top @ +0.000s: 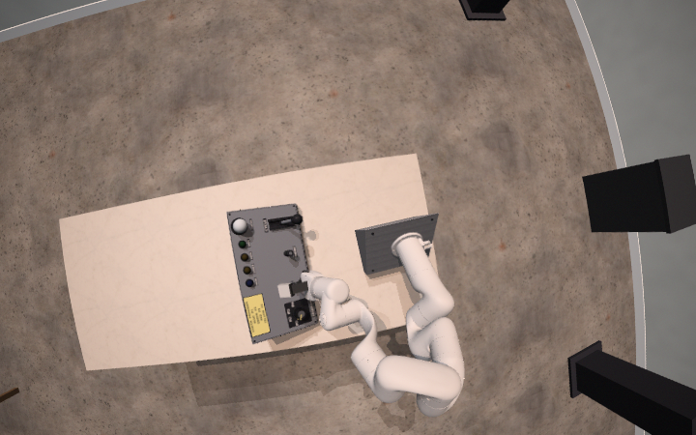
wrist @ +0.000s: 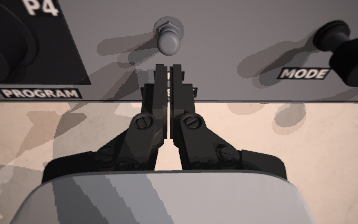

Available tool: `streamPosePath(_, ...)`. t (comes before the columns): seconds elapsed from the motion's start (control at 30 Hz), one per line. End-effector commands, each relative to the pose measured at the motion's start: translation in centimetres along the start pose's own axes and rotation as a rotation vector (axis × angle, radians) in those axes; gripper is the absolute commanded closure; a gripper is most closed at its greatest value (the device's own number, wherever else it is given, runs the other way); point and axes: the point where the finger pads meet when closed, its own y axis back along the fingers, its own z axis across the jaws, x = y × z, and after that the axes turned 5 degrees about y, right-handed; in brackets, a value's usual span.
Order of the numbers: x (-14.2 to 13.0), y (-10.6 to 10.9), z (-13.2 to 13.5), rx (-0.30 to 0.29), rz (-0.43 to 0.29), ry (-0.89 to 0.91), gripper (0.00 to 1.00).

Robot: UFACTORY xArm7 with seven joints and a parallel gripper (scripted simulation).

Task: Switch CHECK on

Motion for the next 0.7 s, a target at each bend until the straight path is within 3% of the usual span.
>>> streamPosePath(0.0,0.31,0.08,0.12,-0.002,0.003,0.0,1.0)
streamPosePath(0.67,0.53,0.09,0.14,-0.002,0.003,0.0,1.0)
